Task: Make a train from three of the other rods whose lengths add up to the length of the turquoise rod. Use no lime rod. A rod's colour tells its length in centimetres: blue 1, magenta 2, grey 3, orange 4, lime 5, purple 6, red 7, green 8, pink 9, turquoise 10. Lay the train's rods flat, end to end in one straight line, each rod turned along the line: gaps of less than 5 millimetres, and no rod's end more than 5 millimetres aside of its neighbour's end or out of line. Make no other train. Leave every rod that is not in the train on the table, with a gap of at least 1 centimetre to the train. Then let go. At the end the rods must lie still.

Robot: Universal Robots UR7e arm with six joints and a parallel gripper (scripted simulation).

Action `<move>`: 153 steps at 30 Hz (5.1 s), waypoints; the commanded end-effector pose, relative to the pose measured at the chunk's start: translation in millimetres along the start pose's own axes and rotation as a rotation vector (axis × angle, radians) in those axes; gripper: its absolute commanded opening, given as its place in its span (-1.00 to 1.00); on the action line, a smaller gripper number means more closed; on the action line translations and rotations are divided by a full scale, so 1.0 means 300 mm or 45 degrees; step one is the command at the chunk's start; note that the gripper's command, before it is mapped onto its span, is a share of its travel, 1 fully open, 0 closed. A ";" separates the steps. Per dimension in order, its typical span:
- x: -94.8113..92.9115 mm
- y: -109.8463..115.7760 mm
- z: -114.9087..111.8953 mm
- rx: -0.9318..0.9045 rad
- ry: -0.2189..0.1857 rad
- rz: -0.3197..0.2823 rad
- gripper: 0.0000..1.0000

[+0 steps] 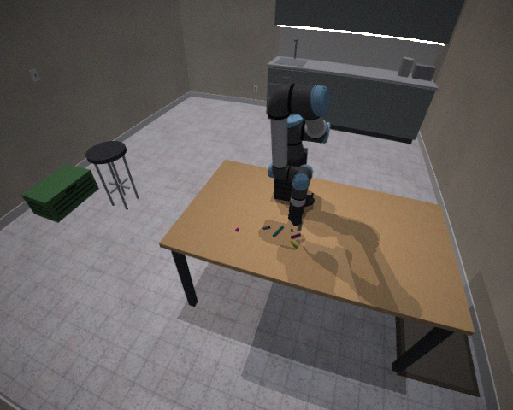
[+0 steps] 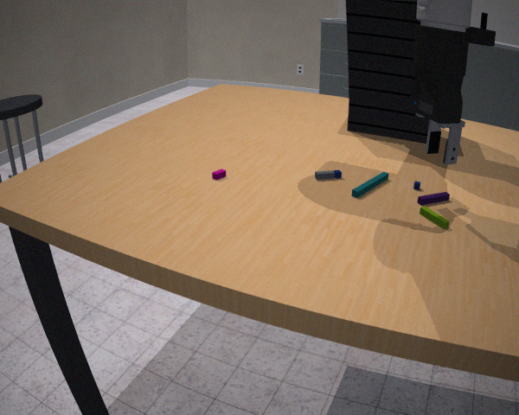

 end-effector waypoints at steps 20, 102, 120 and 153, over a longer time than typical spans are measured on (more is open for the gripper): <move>0.000 0.000 0.004 -0.001 0.001 -0.002 0.07; -0.174 0.005 0.007 -0.003 0.001 -0.002 0.07; -0.174 0.005 0.007 -0.003 0.001 -0.002 0.07; -0.174 0.008 0.008 -0.002 0.001 -0.002 0.07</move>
Point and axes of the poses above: the point where the finger pads meet when closed, its own x axis back along the fingers, its own z axis across the jaws, y = z × x, the point moved 9 cm from there along x, back along the fingers, and after that the axes turned 2 degrees about x, right-handed, at the moved point
